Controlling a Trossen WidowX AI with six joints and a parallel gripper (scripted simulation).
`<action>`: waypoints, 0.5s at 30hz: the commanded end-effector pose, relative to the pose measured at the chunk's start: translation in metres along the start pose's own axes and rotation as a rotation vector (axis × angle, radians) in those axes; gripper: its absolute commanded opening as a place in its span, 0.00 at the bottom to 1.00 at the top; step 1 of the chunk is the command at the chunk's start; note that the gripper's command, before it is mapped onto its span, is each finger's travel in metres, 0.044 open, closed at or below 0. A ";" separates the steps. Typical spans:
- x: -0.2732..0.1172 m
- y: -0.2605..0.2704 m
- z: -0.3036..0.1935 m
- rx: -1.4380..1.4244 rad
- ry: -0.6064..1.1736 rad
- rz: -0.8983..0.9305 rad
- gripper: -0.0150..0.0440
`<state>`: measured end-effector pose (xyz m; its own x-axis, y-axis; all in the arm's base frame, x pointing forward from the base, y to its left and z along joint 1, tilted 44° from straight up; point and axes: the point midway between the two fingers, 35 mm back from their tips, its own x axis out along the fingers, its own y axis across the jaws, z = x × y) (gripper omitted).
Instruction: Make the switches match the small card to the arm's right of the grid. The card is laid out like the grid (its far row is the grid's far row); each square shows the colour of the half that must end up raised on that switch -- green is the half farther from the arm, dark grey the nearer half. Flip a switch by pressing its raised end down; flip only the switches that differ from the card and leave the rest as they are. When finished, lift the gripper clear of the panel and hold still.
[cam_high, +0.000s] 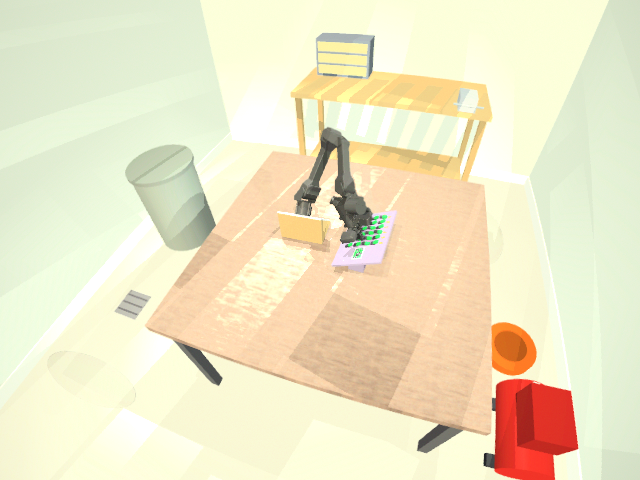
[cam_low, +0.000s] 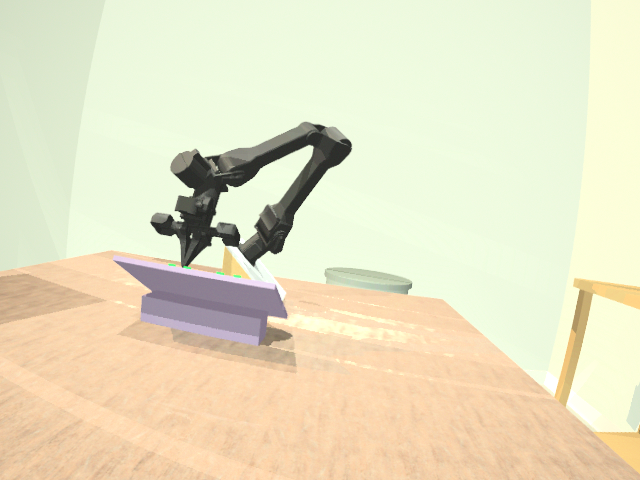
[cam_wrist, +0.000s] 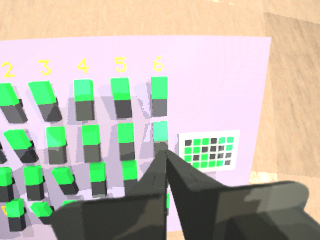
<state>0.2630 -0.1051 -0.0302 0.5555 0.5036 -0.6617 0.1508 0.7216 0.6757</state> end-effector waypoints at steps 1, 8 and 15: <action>0.007 0.001 -0.005 0.012 0.009 0.007 0.25; 0.014 0.001 -0.005 0.012 0.009 0.007 0.25; 0.014 0.001 -0.005 0.012 0.009 0.007 0.25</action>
<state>0.2688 -0.0971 -0.0390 0.5527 0.5088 -0.6601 0.1507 0.7180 0.6796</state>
